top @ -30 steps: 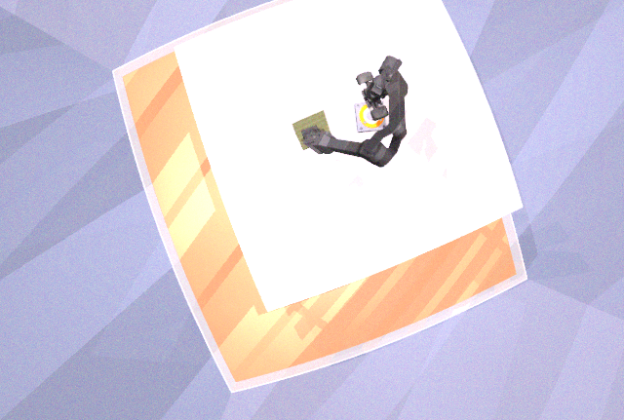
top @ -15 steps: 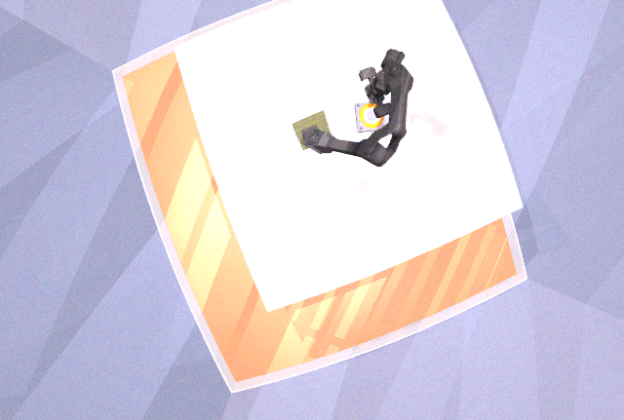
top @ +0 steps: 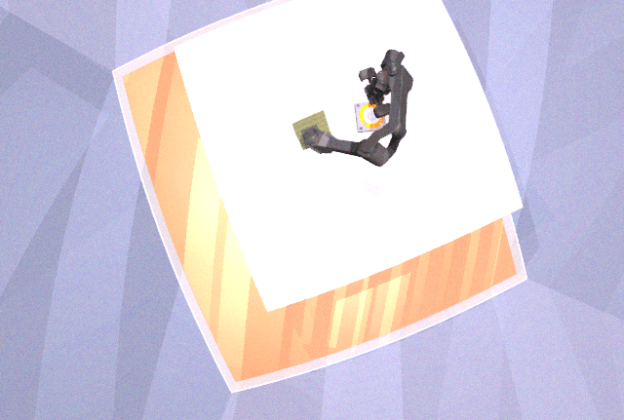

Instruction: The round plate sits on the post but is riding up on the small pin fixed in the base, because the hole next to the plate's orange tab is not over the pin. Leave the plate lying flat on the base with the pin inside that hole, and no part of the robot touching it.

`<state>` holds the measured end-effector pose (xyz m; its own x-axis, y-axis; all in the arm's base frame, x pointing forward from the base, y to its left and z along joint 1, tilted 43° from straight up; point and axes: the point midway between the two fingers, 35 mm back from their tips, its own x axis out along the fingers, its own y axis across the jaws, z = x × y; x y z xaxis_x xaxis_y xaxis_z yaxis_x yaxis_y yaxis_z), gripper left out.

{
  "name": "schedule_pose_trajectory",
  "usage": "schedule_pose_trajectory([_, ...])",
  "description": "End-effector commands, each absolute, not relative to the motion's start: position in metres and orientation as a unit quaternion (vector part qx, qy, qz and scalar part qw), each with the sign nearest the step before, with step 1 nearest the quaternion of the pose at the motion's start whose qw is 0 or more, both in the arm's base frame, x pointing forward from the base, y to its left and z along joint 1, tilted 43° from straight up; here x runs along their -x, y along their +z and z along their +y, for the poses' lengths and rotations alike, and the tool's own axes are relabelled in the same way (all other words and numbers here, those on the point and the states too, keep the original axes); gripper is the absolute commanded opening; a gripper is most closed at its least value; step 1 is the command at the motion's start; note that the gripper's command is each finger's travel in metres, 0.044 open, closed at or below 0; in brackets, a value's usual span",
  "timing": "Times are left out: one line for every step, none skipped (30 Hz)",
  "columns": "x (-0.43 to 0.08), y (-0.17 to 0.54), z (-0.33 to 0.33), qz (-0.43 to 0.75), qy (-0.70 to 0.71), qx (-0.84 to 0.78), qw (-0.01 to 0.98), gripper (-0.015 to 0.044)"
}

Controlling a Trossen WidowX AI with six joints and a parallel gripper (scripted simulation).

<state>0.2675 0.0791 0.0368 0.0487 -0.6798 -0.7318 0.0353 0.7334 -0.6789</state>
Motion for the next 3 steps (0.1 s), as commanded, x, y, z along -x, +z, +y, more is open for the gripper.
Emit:
schedule_pose_trajectory([-0.2678,0.0363,0.0790,0.638,-0.262,0.254,0.679,0.0000])
schedule_pose_trajectory([-0.2678,0.0363,0.0790,0.638,-0.262,0.254,0.679,0.0000])
schedule_pose_trajectory([-0.2678,0.0363,0.0790,0.638,-0.262,0.254,0.679,0.0000])
